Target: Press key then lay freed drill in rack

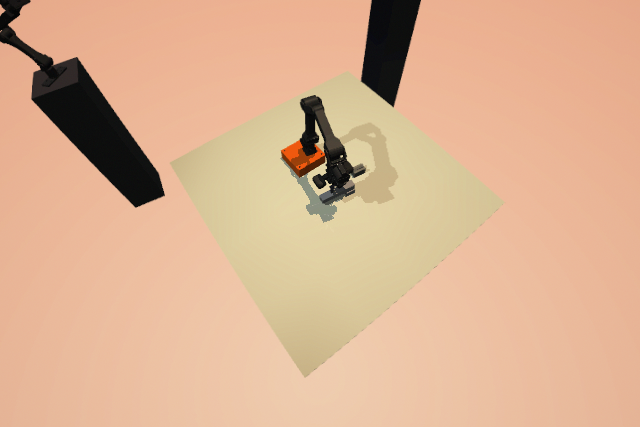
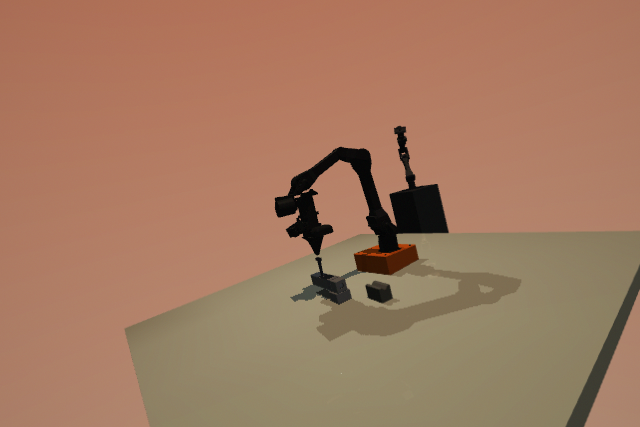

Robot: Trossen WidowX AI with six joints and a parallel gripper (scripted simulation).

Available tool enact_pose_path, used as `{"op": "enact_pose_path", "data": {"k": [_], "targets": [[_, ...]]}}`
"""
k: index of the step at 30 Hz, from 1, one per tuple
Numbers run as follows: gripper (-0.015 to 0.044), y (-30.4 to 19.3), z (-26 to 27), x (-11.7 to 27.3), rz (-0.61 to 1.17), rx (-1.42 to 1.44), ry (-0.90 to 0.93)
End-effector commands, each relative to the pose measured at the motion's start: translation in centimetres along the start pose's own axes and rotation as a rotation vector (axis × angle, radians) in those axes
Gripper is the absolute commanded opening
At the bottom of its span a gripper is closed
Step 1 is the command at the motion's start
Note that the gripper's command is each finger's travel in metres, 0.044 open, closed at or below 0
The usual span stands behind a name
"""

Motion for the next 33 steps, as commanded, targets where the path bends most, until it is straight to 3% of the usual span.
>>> {"op": "enact_pose_path", "data": {"k": [1,33], "targets": [[0.0,0.1,0.0,0.0,0.015,-0.042,-0.015],[0.0,0.0,-0.1,-1.3,0.015,-0.042,-0.015]]}}
Point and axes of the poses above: the point midway between the two fingers, 35 mm back from their tips, its own x axis back along the fingers, its own z axis across the jaws, y = z × x, the point moved 6 cm from there along x, back along the fingers, and after that the axes turned 11 degrees about -x, right-handed, at the moved point
